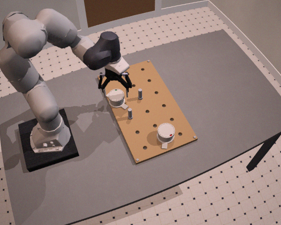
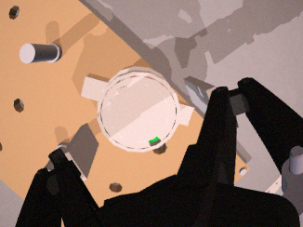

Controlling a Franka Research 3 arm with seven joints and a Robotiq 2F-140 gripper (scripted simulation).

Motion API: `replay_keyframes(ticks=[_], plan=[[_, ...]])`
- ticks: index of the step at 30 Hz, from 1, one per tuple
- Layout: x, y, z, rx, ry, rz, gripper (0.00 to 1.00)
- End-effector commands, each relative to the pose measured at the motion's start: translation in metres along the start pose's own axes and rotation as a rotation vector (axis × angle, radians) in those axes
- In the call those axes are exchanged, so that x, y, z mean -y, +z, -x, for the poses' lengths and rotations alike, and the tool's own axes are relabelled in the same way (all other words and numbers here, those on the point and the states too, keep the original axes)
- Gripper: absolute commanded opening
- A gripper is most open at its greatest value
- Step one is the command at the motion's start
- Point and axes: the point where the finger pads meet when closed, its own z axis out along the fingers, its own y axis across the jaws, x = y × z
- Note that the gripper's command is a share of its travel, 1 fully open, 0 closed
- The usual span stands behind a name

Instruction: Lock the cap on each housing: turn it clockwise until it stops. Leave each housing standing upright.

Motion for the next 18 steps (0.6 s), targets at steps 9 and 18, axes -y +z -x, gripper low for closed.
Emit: replay_keyframes(ticks=[9, 18], plan=[[-0.0014, -0.0005, 0.0002, 0.000, 0.008, 0.002, 0.78], [-0.0014, -0.0055, 0.0002, 0.000, 0.008, 0.002, 0.78]])
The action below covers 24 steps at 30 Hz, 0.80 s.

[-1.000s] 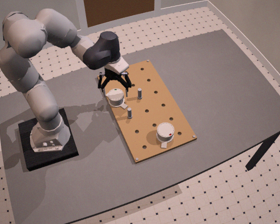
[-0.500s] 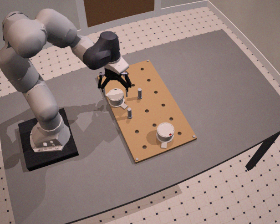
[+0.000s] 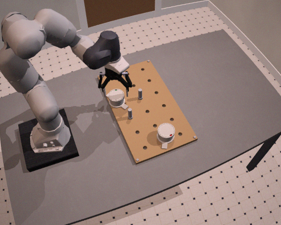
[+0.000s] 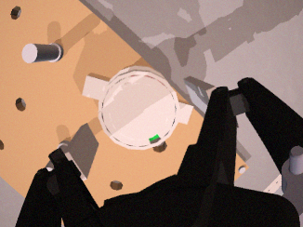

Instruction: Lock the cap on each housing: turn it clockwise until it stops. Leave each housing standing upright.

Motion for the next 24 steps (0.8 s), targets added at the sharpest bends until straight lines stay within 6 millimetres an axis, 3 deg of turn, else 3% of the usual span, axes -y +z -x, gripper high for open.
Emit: replay_keyframes(ticks=[1, 24], plan=[[-0.002, -0.002, 0.000, -0.002, 0.006, 0.005, 0.78], [-0.002, -0.042, 0.000, -0.002, 0.006, 0.005, 0.78]])
